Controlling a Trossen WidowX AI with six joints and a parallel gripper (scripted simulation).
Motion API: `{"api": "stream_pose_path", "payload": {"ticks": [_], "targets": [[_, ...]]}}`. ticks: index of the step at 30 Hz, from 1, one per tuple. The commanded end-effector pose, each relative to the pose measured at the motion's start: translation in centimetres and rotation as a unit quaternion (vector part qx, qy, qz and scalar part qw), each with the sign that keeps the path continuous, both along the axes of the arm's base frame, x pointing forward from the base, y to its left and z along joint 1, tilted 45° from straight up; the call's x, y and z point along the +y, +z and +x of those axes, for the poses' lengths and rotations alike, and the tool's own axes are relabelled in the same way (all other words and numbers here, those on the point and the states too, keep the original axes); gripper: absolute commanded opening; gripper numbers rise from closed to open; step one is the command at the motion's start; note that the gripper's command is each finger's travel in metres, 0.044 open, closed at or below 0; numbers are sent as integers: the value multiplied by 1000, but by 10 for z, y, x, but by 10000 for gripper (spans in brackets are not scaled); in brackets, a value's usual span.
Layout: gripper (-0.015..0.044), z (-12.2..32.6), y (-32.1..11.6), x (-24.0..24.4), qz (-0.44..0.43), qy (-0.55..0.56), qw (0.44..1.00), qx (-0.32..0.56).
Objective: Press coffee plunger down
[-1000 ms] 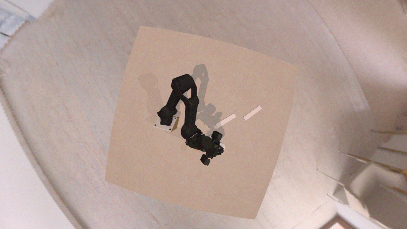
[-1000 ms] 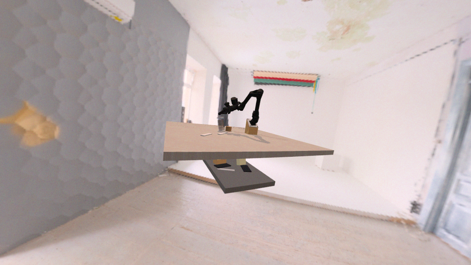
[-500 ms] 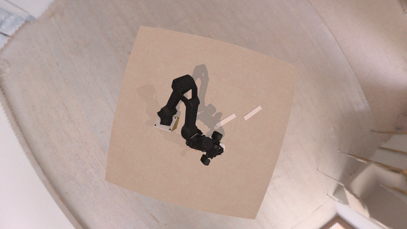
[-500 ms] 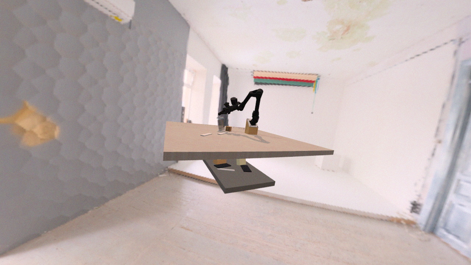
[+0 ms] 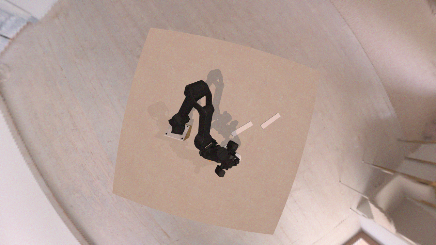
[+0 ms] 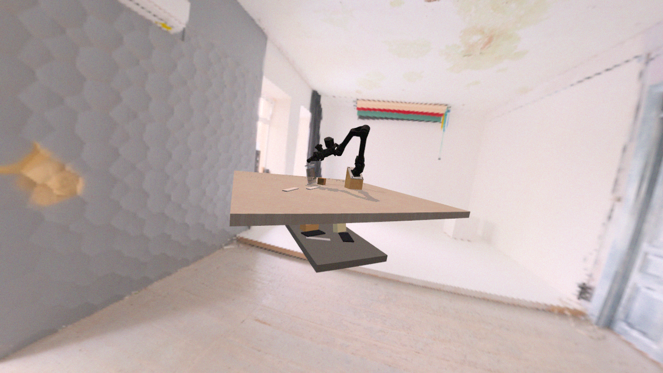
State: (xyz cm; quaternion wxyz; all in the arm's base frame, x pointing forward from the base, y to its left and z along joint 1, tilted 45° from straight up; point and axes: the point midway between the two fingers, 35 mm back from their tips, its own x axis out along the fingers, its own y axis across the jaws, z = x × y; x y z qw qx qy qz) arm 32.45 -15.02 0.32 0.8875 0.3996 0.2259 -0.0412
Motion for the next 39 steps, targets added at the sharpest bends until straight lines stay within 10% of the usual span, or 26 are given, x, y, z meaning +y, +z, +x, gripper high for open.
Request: {"api": "stream_pose_path", "payload": {"ticks": [1, 13, 25, 39], "targets": [[122, 0, -4, 4, 6, 4, 1000, 6], [122, 0, 0, 0, 1, 0, 1000, 0], [437, 0, 0, 0, 1, 0, 1000, 0], [440, -44, 59, -29, 4, 7, 1000, 8]]}}
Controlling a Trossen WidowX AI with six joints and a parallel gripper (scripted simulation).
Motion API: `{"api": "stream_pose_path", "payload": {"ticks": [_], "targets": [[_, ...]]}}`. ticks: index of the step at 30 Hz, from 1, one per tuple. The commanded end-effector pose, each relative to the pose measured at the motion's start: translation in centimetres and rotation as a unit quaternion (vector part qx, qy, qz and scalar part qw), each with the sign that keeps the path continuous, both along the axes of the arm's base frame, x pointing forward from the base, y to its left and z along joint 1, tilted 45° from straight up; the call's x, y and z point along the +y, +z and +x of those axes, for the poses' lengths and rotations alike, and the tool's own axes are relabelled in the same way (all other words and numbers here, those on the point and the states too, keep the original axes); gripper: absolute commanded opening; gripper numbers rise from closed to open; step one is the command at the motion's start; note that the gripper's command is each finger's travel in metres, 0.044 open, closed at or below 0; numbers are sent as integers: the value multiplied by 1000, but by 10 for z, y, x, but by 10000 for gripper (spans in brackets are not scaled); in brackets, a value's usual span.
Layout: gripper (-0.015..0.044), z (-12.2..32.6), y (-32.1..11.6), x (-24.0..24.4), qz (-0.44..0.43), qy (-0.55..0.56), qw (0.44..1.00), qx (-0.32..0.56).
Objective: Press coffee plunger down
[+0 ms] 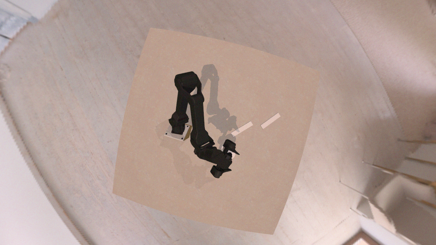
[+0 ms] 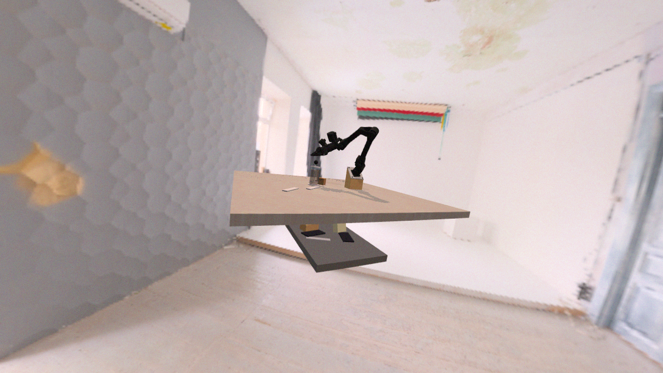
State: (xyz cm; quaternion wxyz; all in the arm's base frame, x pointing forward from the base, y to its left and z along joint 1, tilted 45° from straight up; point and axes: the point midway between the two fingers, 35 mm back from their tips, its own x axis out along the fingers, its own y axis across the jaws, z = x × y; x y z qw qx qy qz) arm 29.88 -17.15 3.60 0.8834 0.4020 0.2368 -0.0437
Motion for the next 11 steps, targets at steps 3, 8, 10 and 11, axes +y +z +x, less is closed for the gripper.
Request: {"api": "stream_pose_path", "payload": {"ticks": [3, 8, 10, 11], "targets": [[440, -29, 38, -9, 2, 5, 1000, -6], [440, -28, 37, -9, 2, 5, 1000, -6], [440, -28, 37, -9, 2, 5, 1000, -6], [440, -28, 37, -9, 2, 5, 1000, -6]]}}
